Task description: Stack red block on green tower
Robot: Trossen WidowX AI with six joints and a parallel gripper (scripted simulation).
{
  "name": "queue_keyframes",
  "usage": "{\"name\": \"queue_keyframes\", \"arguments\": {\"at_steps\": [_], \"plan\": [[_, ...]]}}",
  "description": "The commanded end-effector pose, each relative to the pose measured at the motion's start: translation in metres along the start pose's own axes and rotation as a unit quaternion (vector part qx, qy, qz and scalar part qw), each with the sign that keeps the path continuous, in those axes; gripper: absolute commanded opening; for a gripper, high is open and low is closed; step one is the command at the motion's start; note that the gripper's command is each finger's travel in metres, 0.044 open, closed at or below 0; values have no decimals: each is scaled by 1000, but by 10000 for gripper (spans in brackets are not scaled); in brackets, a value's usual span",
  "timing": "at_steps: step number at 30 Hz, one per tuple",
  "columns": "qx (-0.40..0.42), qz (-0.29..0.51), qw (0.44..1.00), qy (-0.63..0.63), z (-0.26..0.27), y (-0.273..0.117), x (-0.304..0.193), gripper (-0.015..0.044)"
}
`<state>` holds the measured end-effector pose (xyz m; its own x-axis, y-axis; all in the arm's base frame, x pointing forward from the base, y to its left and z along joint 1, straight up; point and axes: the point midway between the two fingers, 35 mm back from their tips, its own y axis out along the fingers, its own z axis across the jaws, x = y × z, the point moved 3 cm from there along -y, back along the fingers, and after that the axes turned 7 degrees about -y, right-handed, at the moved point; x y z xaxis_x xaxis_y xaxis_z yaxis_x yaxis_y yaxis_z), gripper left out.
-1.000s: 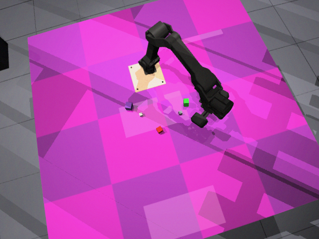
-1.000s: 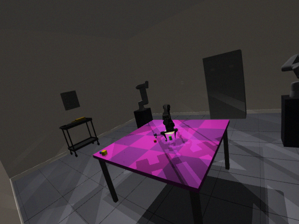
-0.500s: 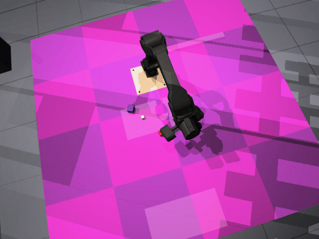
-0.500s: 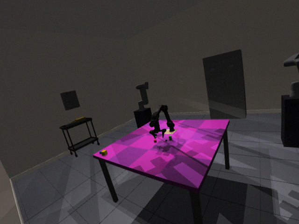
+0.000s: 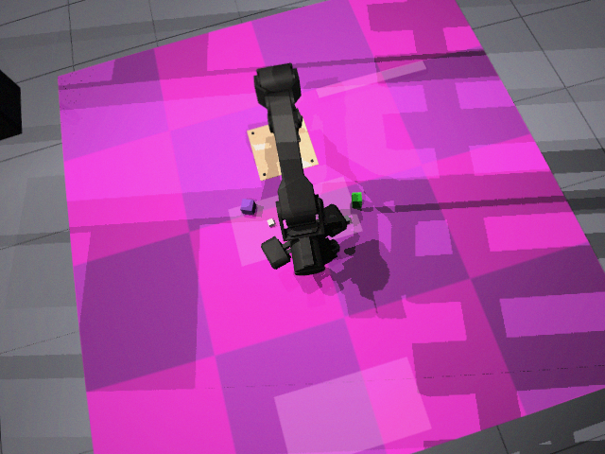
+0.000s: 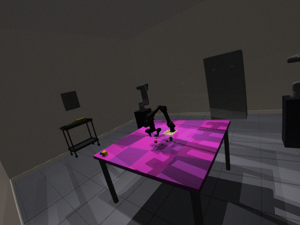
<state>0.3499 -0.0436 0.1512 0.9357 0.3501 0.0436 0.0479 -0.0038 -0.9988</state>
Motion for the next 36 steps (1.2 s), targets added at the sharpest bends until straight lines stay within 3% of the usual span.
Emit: {"name": "queue_keyframes", "arguments": {"at_steps": [1, 7, 36], "plan": [[0, 5, 1000, -3, -2, 6, -3, 440], [0, 5, 1000, -3, -2, 36, -4, 440], [0, 5, 1000, -3, -1, 66, -5, 440]]}}
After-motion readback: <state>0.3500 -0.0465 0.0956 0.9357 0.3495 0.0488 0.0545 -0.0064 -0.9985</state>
